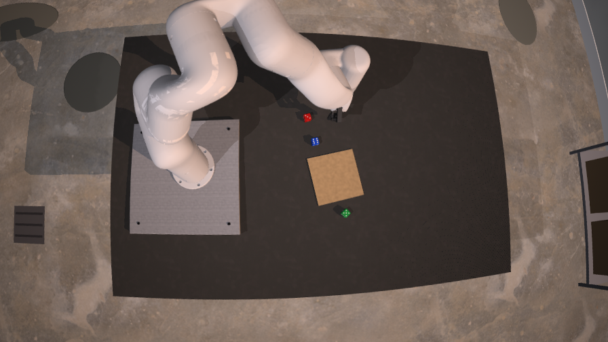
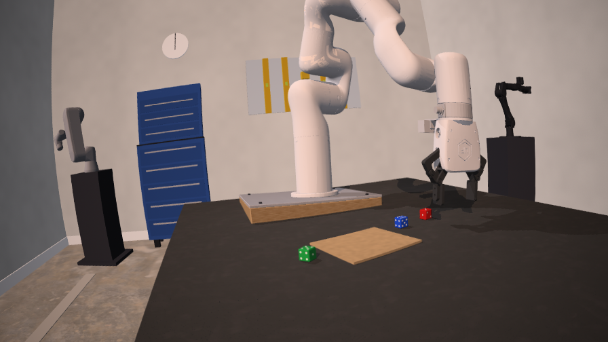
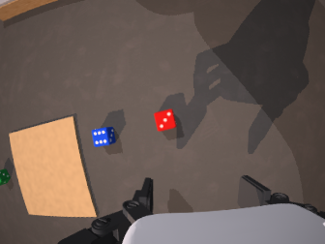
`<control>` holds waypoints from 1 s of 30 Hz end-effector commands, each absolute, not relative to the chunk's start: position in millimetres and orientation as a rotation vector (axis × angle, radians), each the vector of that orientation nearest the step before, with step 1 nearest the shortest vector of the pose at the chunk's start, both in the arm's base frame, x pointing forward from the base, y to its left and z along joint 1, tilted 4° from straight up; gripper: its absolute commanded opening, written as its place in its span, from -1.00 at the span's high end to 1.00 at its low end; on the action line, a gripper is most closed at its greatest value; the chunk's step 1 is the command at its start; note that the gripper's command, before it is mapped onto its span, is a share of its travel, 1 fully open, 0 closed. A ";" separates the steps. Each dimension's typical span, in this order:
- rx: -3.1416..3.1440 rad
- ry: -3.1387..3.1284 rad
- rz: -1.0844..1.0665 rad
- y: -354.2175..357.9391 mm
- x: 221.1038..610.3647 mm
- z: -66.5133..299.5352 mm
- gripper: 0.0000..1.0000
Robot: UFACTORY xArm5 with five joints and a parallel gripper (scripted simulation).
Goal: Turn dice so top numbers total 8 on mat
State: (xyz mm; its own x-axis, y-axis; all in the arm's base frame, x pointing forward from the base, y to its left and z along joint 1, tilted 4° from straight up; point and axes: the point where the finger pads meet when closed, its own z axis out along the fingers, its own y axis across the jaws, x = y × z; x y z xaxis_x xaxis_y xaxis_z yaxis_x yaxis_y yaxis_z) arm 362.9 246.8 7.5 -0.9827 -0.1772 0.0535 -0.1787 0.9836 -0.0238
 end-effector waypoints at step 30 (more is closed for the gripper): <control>0.276 -3.080 0.040 243.8 371.5 117.7 -1.00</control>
